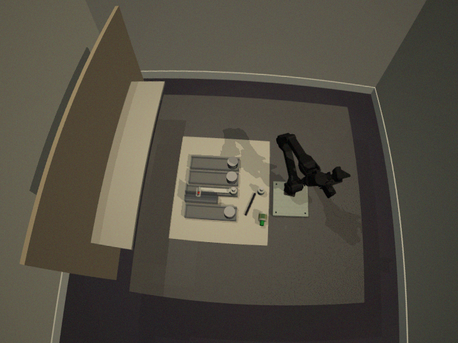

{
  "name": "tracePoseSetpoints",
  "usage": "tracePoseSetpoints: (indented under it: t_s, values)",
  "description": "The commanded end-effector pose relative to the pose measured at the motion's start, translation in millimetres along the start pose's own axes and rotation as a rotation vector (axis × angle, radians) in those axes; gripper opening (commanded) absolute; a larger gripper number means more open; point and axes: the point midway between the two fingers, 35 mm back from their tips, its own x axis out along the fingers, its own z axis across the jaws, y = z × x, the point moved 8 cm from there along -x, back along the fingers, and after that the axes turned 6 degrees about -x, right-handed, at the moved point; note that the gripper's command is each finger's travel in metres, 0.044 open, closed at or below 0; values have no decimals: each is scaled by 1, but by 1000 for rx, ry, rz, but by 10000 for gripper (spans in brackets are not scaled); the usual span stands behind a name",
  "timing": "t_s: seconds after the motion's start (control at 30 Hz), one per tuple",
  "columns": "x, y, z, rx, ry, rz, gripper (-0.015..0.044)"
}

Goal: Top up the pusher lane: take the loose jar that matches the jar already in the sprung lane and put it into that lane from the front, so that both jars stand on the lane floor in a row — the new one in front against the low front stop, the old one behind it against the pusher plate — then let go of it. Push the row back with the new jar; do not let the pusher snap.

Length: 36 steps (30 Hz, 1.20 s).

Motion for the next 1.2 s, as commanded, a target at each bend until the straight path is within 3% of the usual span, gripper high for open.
tracePoseSetpoints:
  t_s: [0.0,0.37,0.67,0.9,1.17]
  values:
    - [0,-2,-1,0,3,-12,426]
    - [-66,-73,-45,80,311,-719,440]
    - [-156,-73,-93,325,693,-1161,440]
    - [-214,-29,-126,646,973,-1314,440]
    - [-244,50,-153,1099,1153,-1257,440]
